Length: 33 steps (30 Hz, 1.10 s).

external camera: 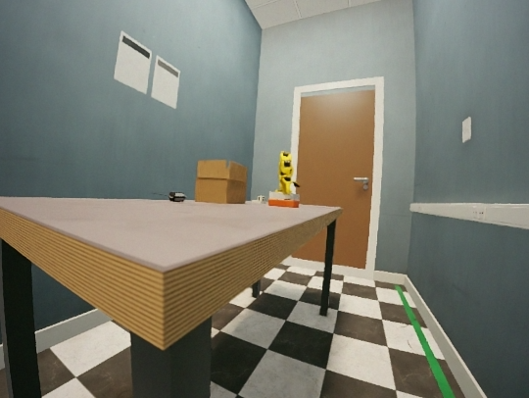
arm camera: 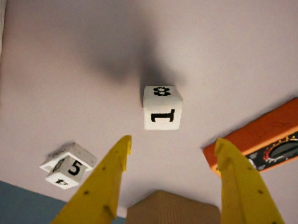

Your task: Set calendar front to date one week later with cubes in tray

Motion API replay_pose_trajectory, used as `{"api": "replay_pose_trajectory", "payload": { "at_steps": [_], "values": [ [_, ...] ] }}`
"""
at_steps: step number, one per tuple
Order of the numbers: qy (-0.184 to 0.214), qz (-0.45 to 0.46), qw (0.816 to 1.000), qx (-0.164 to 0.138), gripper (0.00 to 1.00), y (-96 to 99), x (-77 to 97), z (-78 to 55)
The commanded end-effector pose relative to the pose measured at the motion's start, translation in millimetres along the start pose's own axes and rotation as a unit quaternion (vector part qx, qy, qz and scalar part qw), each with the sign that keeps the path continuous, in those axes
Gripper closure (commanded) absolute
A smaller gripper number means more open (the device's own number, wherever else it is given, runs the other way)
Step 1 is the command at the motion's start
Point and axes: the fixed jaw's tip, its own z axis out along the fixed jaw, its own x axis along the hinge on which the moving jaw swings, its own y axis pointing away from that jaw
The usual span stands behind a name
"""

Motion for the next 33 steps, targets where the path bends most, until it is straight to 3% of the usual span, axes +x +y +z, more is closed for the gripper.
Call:
{"api": "replay_pose_trajectory", "payload": {
  "at_steps": [1,27,33],
  "values": [
    [0.002,0.002,1.0,0.009,0.64,-2.4,-1.2,-12.2],
    [0.002,0.002,1.0,0.01,0.64,-2.2,-1.3,-14.6],
    [0.009,0.002,0.999,0.039,0.64,-8.0,0.2,-25.1]
  ]
}}
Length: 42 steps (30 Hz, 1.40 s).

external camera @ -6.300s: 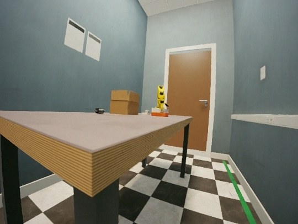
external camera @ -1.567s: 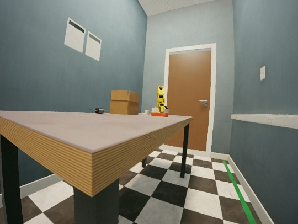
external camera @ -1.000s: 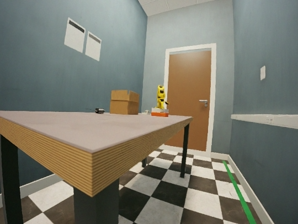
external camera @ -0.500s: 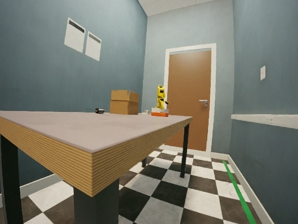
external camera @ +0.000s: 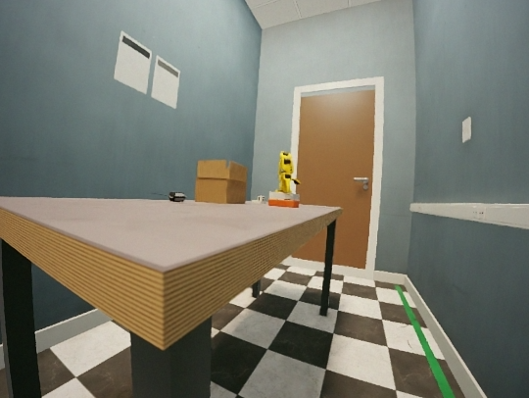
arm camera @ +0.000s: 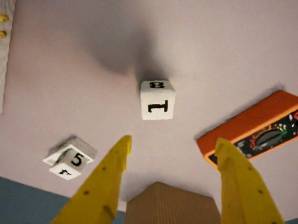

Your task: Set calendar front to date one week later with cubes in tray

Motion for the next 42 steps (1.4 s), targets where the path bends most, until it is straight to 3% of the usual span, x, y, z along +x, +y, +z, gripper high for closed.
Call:
{"api": "replay_pose_trajectory", "payload": {
  "at_steps": [1,7,9,15,20,31,36,40,42],
  "values": [
    [0.009,0.002,0.999,0.037,0.64,-8.7,0.4,-14.5],
    [0.029,0.002,0.993,0.119,0.65,-21.7,3.7,-45.9],
    [0.029,0.002,0.993,0.119,0.65,-21.7,3.7,-45.9],
    [0.049,0.002,0.979,0.199,0.65,-29.5,5.6,-79.1],
    [0.057,0.002,0.971,0.233,0.65,-31.1,6.1,-93.6],
    [0.06,0.019,0.969,0.237,0.65,-28.2,12.0,-94.4],
    [0.071,0.103,0.964,0.234,0.65,-11.0,39.1,-88.4],
    [0.084,0.21,0.947,0.228,0.65,15.7,68.1,-79.9],
    [0.086,0.233,0.942,0.226,0.65,22.4,73.6,-77.9]
  ]
}}
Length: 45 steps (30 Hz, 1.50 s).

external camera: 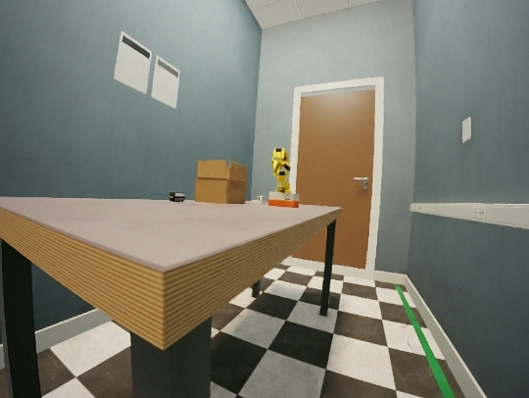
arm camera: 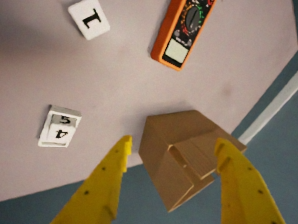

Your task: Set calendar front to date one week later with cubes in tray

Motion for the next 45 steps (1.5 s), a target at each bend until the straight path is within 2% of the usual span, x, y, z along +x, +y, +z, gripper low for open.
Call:
{"api": "replay_pose_trajectory", "payload": {
  "at_steps": [1,3,10,14,20,24,28,33,35,41,45],
  "values": [
    [0.022,0.05,0.999,0.006,0.65,8.8,18.8,1.1],
    [0.046,0.114,0.992,0.002,0.65,22.9,39.2,2.0],
    [0.101,0.256,0.961,-0.003,0.65,61.8,76.1,1.2],
    [0.11,0.28,0.954,-0.004,0.65,69.3,81.2,0.8],
    [0.11,0.281,0.953,-0.004,0.65,69.8,81.4,1.0],
    [0.106,0.283,0.953,-0.017,0.65,72.8,80.1,4.3],
    [0.093,0.287,0.952,-0.053,0.65,81.5,76.1,13.0],
    [0.069,0.293,0.946,-0.121,0.65,99.2,67.2,27.5],
    [0.069,0.293,0.946,-0.121,0.65,99.2,67.2,27.5],
    [0.041,0.298,0.933,-0.199,0.65,121.3,54.8,40.7],
    [0.03,0.3,0.926,-0.228,0.65,130.0,49.6,44.6]
  ]
}}
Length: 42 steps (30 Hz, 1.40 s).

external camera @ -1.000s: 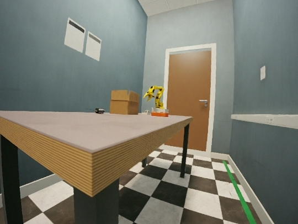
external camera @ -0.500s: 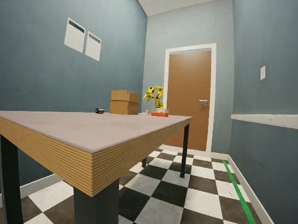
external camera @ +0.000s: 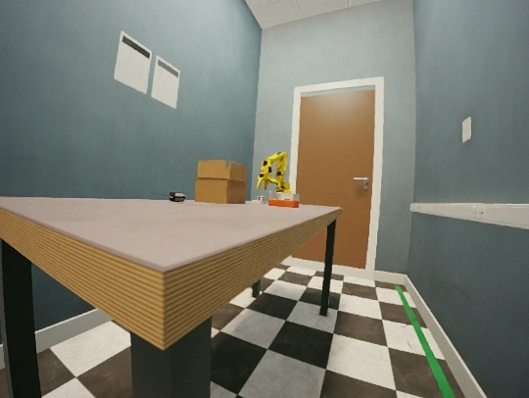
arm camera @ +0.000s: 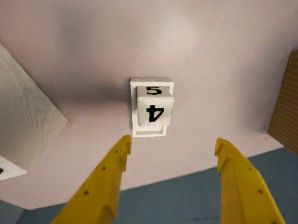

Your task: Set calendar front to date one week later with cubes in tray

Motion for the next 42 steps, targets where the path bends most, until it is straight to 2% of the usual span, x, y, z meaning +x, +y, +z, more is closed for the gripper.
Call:
{"api": "replay_pose_trajectory", "payload": {
  "at_steps": [1,42],
  "values": [
    [-0.003,0.009,0.999,-0.044,0.65,12.7,0.1,11.3],
    [-0.003,0.016,0.999,-0.044,0.65,12.4,2.4,11.3]
  ]
}}
